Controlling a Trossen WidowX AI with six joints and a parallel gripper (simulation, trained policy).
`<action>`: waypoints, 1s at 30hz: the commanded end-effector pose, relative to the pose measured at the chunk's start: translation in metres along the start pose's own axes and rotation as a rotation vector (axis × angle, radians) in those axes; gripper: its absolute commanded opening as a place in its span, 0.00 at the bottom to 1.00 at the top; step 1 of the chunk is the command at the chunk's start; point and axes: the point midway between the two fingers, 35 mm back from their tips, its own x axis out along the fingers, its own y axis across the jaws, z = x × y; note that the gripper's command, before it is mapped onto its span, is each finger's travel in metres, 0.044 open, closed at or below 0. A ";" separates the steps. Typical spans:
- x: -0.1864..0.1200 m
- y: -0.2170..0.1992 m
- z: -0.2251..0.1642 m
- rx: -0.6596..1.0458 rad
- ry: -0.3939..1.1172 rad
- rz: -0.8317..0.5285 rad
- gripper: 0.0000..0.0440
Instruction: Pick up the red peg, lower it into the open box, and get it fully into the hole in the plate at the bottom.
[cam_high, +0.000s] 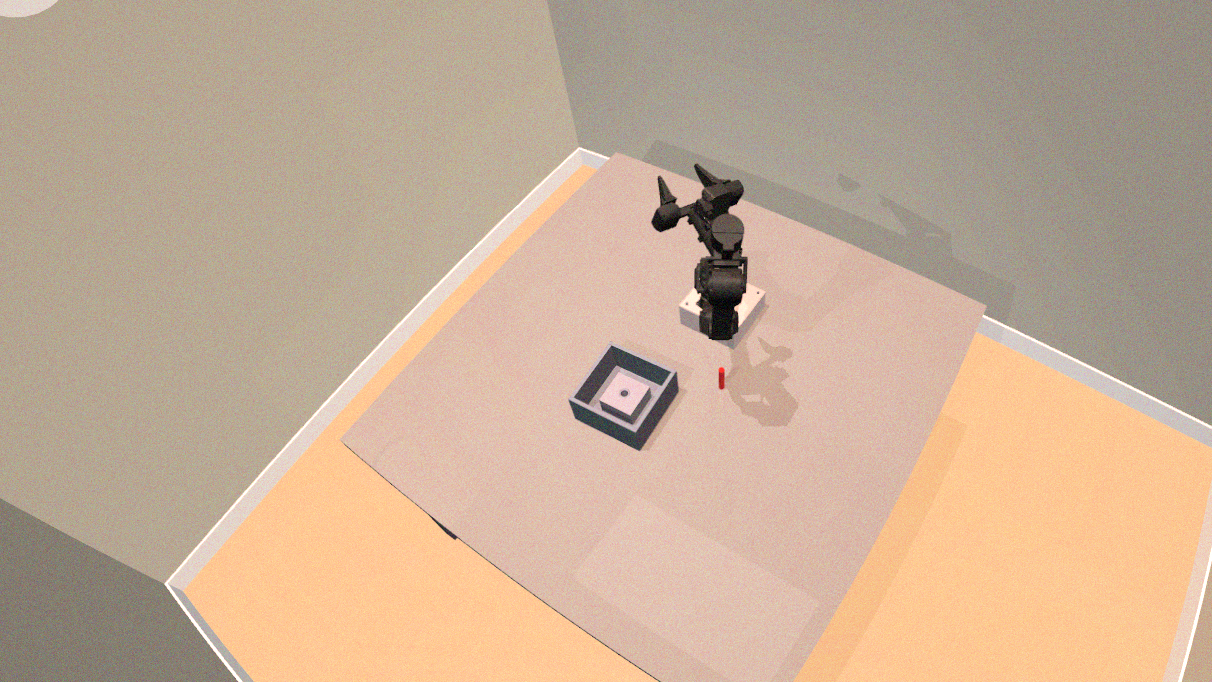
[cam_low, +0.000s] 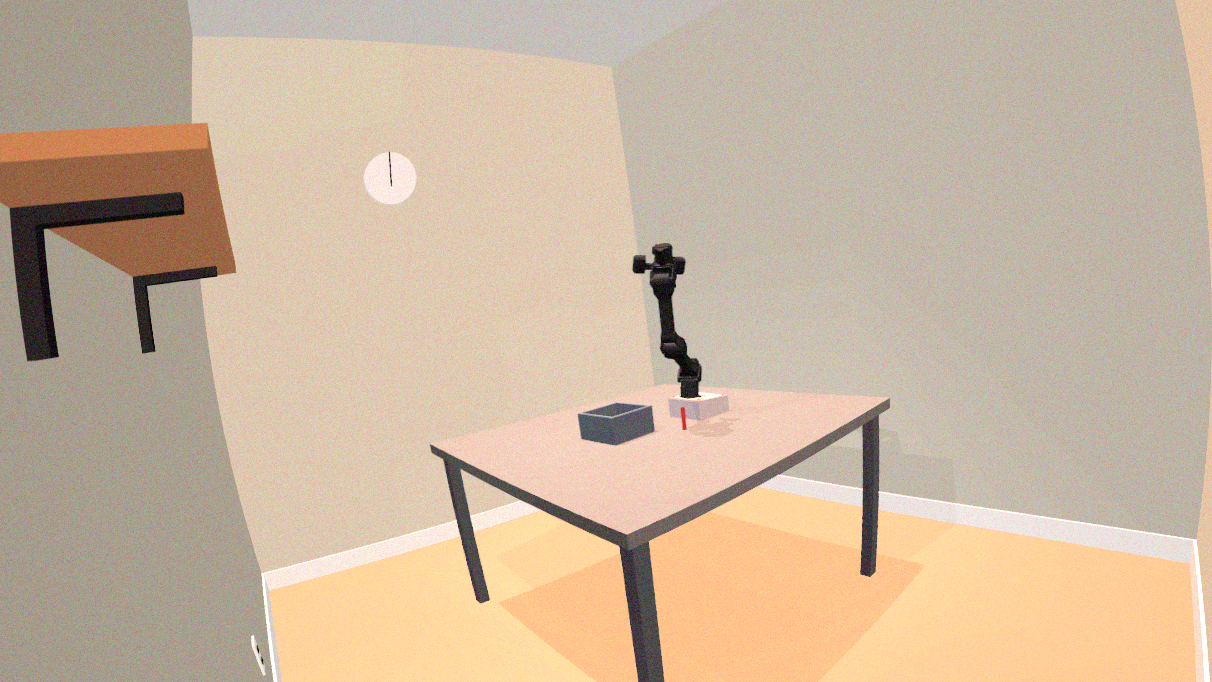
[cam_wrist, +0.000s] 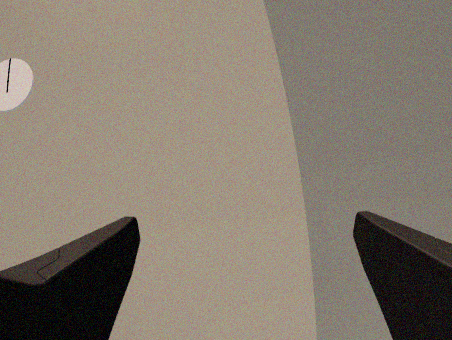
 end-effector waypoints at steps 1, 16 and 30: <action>0.004 -0.004 -0.002 0.006 0.016 -0.008 0.94; 0.057 -0.077 -0.061 0.311 0.392 -0.093 1.00; 0.097 -0.112 -0.130 0.497 0.806 -0.056 1.00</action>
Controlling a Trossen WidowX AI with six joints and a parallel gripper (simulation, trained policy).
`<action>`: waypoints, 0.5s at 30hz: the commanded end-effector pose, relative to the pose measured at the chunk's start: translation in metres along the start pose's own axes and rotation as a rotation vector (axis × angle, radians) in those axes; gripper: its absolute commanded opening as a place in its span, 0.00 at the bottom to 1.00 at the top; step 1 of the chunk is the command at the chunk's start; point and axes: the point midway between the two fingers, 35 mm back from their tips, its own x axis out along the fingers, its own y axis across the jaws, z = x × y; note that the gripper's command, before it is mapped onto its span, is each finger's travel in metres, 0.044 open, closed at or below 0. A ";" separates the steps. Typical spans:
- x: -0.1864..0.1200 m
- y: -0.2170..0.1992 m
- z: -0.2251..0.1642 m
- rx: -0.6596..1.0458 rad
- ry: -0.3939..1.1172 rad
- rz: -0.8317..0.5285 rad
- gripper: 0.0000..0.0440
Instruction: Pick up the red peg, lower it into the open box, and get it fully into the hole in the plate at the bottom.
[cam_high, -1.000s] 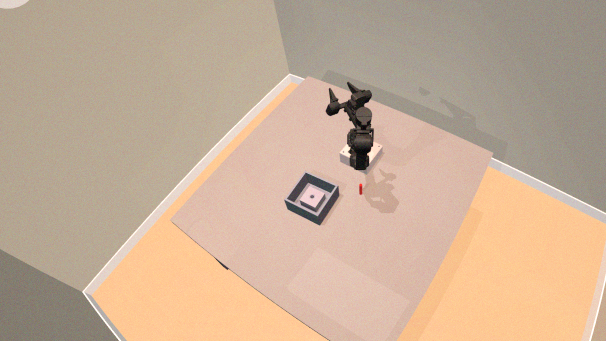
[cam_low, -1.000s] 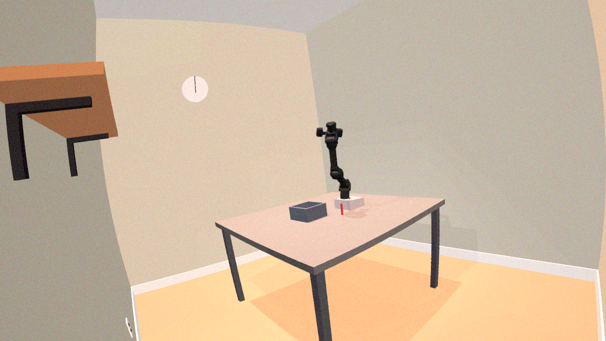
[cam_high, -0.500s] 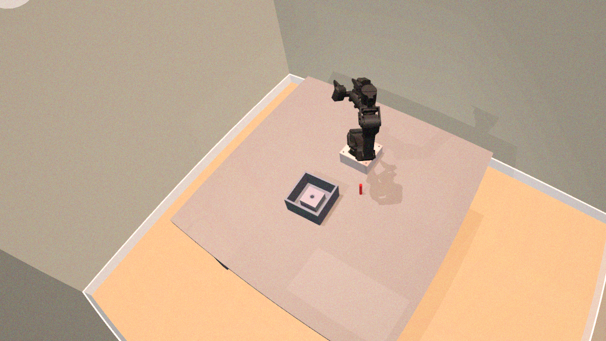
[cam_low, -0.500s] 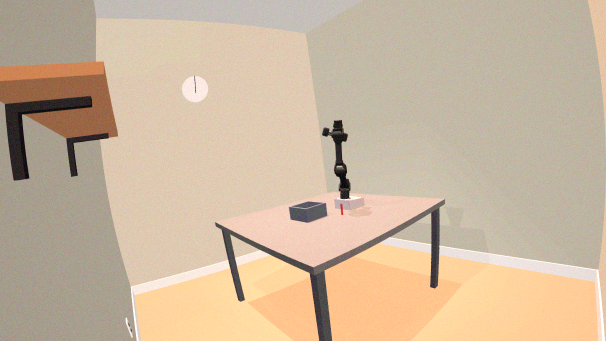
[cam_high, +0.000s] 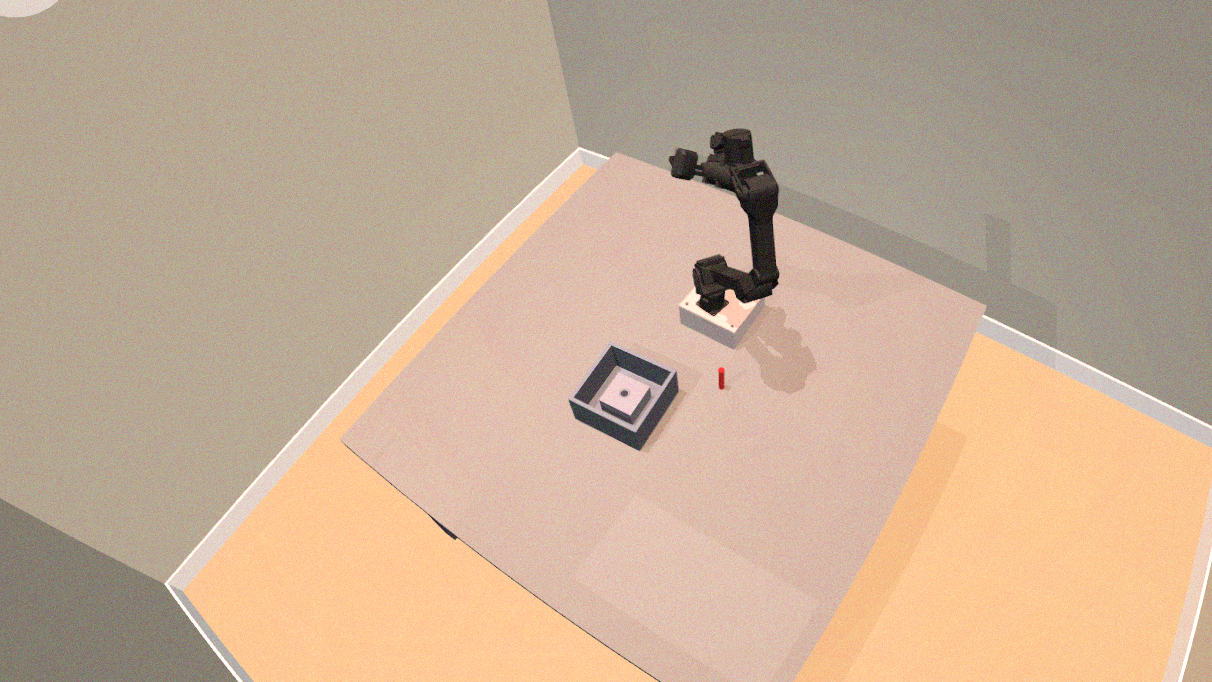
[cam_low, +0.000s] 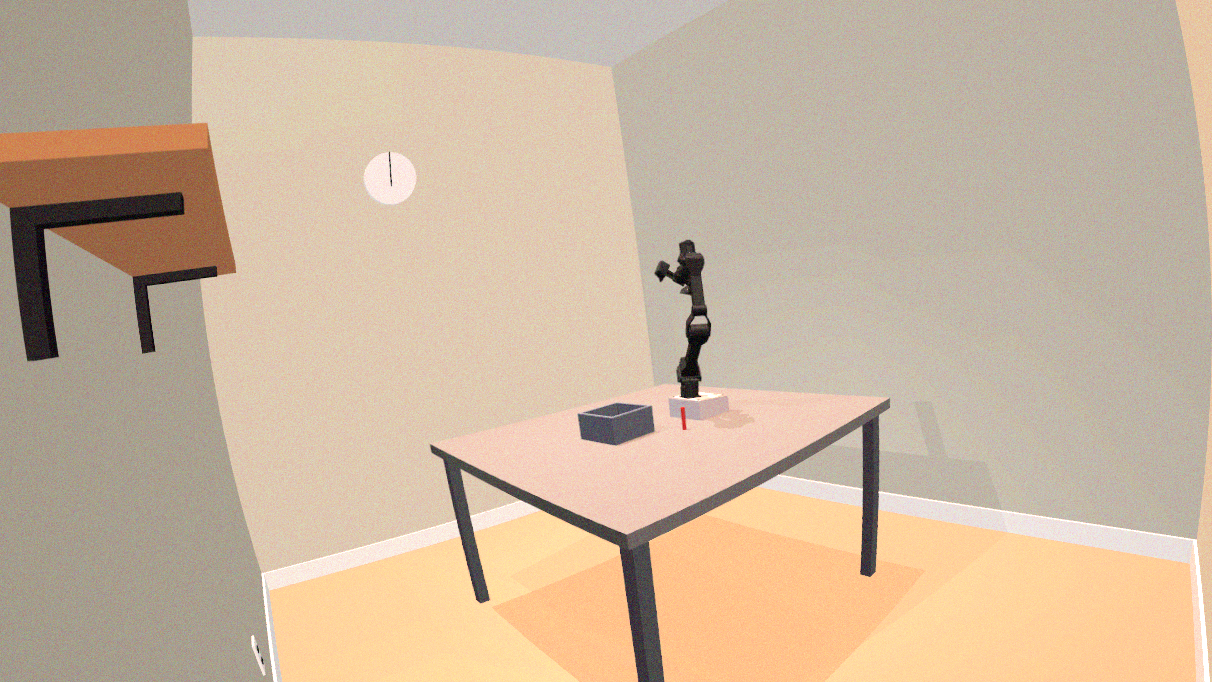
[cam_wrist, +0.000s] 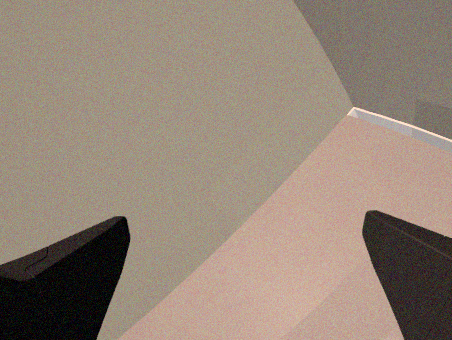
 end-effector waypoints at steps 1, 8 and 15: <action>0.024 -0.011 -0.005 0.027 0.125 -0.007 1.00; 0.061 -0.017 -0.020 0.026 0.328 -0.006 1.00; 0.096 -0.024 -0.035 -0.021 0.461 -0.059 1.00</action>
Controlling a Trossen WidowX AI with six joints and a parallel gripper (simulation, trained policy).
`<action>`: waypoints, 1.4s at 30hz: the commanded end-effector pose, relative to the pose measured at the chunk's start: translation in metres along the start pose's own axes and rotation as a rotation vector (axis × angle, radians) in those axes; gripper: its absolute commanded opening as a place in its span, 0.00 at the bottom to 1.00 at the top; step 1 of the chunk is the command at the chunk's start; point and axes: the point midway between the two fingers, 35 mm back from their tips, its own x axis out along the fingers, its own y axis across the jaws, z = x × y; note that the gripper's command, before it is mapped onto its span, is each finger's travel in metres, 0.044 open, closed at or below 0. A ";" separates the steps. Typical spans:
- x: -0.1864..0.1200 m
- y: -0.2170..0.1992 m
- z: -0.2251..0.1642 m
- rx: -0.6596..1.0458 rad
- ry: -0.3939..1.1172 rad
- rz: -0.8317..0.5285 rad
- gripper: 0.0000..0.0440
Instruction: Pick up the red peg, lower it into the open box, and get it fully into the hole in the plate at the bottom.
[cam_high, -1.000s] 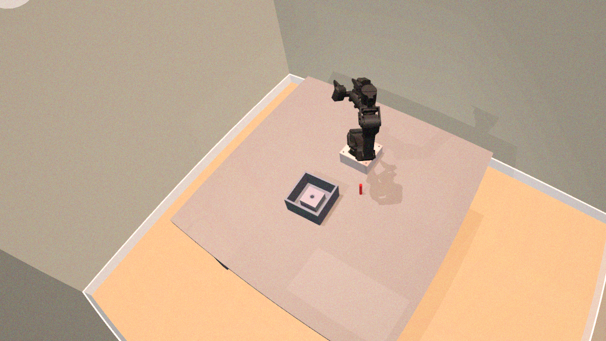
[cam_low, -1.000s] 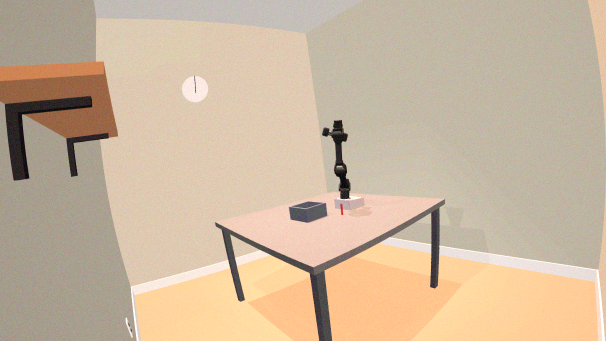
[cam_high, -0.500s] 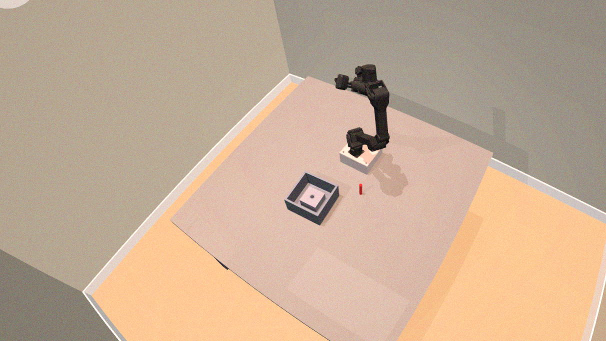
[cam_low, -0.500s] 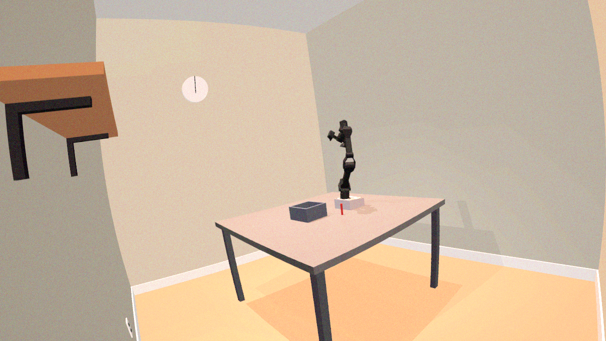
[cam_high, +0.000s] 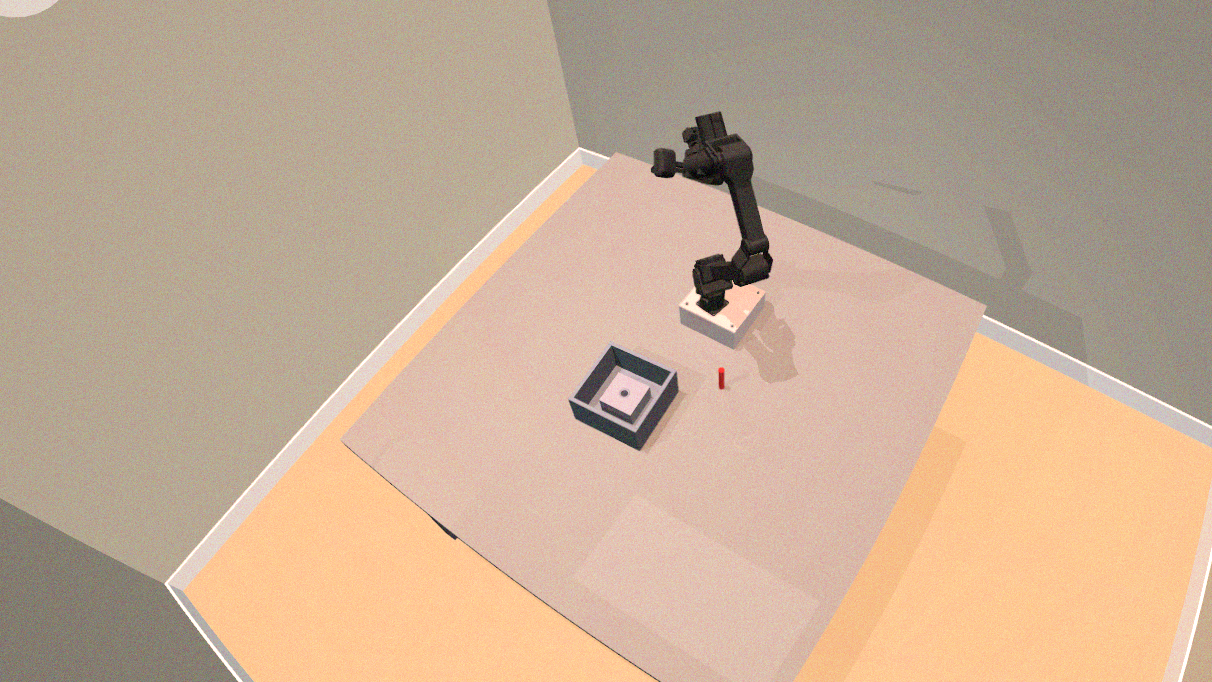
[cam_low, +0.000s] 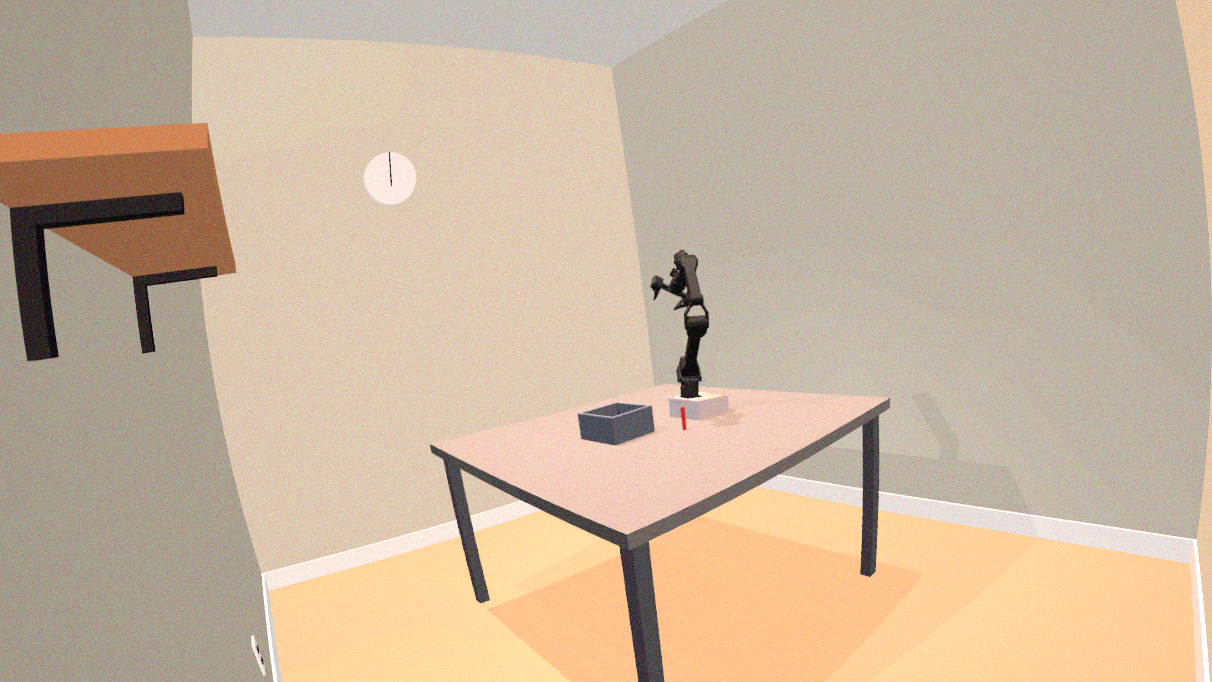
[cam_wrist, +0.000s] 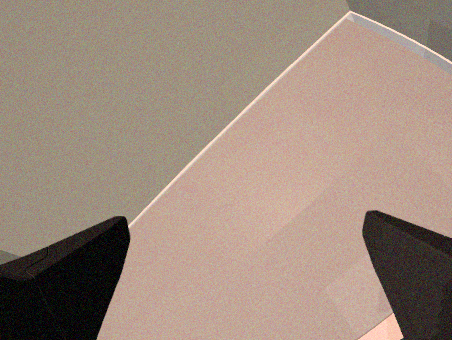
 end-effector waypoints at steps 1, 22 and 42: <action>0.020 -0.003 -0.004 0.010 0.128 -0.035 1.00; 0.090 0.022 -0.095 -0.285 0.577 -0.109 1.00; 0.075 0.018 -0.239 -0.787 0.810 -0.166 1.00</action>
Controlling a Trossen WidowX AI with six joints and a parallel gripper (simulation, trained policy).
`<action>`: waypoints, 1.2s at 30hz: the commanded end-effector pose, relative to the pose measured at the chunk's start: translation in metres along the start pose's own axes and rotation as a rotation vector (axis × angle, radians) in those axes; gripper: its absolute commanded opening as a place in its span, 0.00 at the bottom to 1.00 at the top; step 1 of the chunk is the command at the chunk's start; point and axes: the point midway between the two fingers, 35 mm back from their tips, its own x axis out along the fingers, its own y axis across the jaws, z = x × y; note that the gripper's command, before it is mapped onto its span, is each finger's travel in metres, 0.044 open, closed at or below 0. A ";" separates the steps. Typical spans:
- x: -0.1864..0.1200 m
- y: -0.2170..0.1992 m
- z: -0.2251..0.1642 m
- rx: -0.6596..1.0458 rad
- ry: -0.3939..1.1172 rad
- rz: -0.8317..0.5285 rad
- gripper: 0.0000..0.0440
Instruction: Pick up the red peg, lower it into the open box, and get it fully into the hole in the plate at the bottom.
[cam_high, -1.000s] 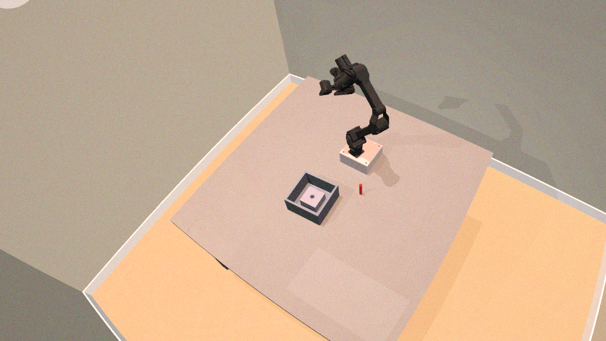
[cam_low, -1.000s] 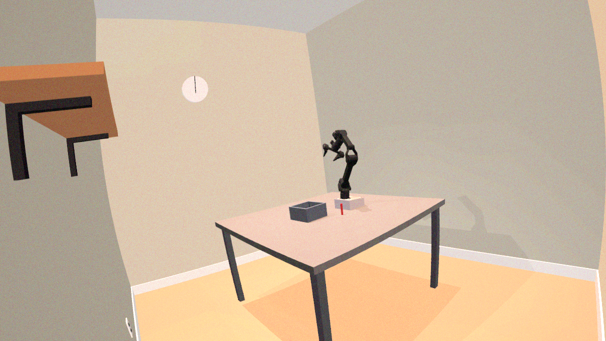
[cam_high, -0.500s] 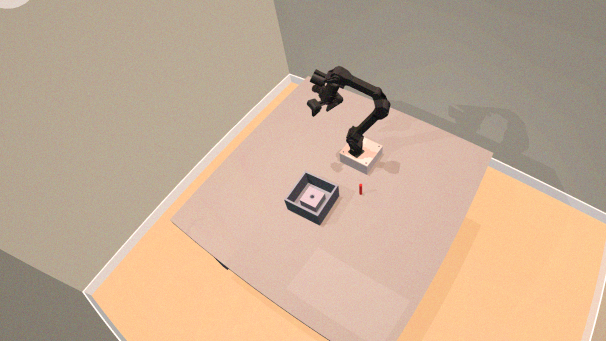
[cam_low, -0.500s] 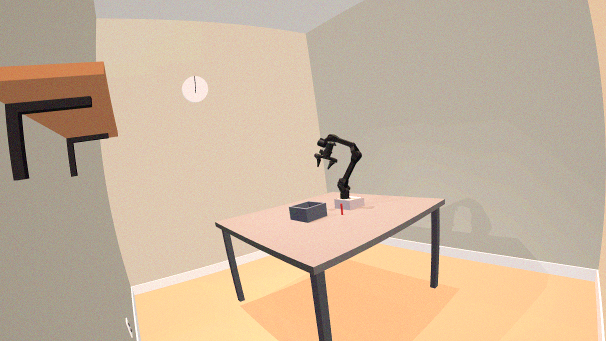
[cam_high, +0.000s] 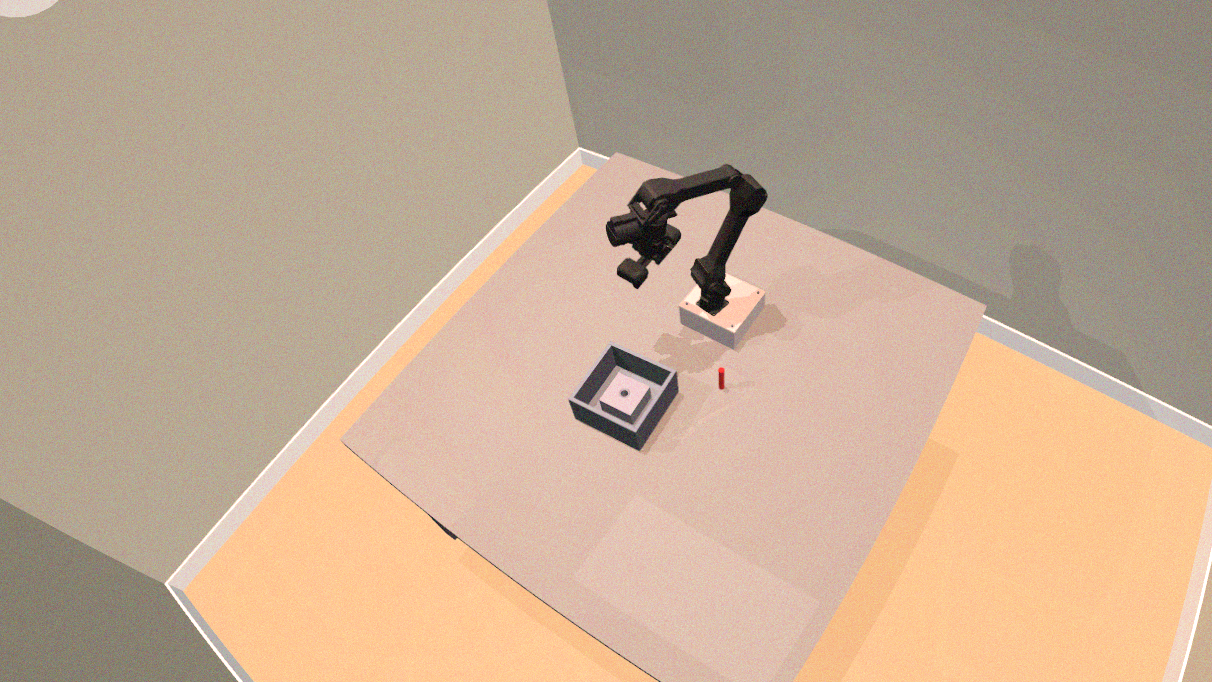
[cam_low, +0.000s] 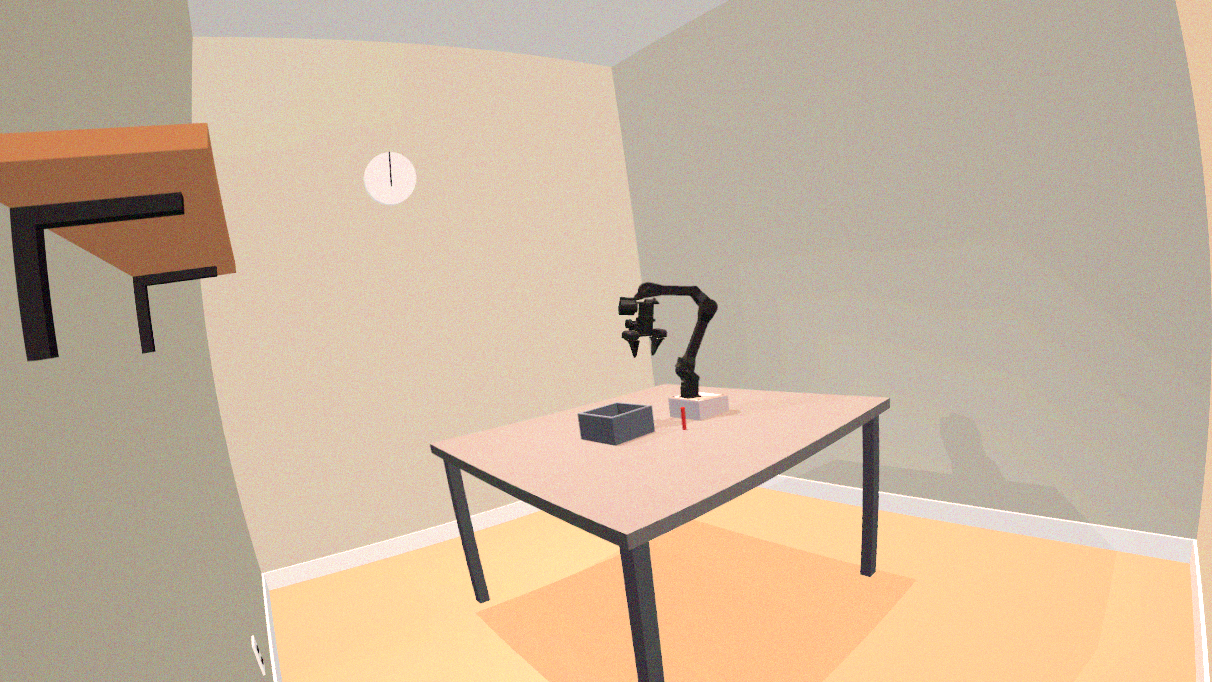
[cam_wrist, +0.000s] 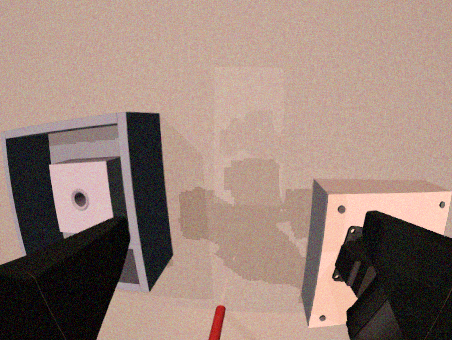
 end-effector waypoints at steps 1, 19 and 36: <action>0.014 0.012 -0.023 -0.094 0.019 -0.044 1.00; 0.056 0.033 -0.125 -0.403 0.062 -0.167 1.00; 0.104 0.017 -0.208 -0.586 0.063 -0.237 1.00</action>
